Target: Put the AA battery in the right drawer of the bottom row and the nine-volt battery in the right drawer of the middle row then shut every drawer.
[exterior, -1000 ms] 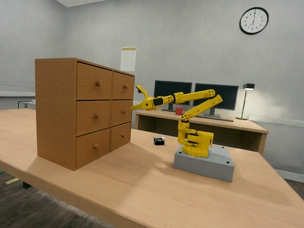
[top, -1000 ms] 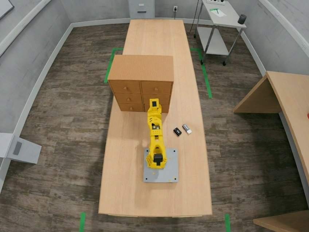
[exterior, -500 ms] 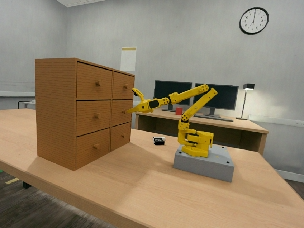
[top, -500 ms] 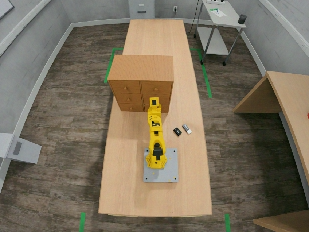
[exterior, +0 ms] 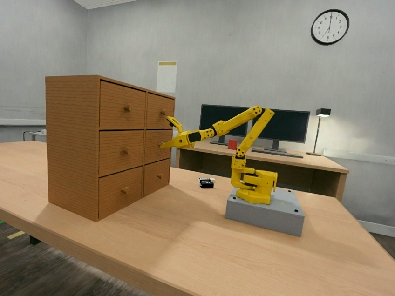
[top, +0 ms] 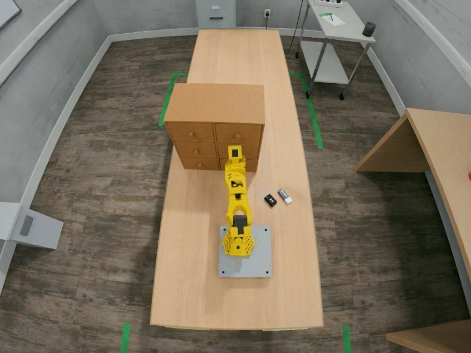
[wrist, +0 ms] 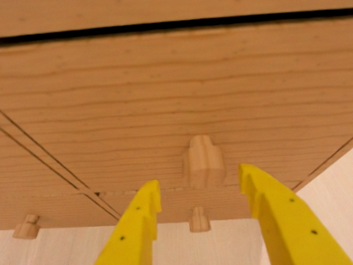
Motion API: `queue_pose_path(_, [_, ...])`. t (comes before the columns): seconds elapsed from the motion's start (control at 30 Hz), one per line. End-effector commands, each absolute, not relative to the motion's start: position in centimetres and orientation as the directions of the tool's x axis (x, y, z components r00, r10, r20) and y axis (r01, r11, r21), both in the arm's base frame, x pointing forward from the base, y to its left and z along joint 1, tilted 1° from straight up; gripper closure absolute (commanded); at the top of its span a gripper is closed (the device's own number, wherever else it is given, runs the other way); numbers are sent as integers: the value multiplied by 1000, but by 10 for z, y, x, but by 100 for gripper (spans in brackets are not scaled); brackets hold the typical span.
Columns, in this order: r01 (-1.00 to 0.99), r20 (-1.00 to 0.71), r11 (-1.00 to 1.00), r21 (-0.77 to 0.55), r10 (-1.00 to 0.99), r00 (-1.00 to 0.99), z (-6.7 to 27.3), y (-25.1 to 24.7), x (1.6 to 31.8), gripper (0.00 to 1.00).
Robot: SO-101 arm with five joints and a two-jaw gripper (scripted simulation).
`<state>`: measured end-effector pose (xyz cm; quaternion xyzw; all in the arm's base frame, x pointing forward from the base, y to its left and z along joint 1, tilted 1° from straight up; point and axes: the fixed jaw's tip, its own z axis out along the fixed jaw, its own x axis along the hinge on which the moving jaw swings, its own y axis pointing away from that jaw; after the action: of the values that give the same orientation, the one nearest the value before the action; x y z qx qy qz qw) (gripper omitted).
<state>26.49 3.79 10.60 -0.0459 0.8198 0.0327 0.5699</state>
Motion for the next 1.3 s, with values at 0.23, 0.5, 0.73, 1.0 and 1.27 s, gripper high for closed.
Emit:
queue_pose_path(0.23, [-102, -943, 995, 6, -28, -330, 108, 36, 271, 79])
queue_pose_path(0.5, [-102, -943, 995, 6, -28, -330, 108, 36, 271, 79])
queue_pose_path(0.73, [-100, -943, 995, 6, -27, -330, 109, 36, 272, 79])
queue_pose_path(1.0, [-96, -943, 995, 6, -26, -330, 110, 35, 274, 79])
queue_pose_path(1.27, [-94, -943, 996, 6, -25, -331, 111, 34, 275, 79])
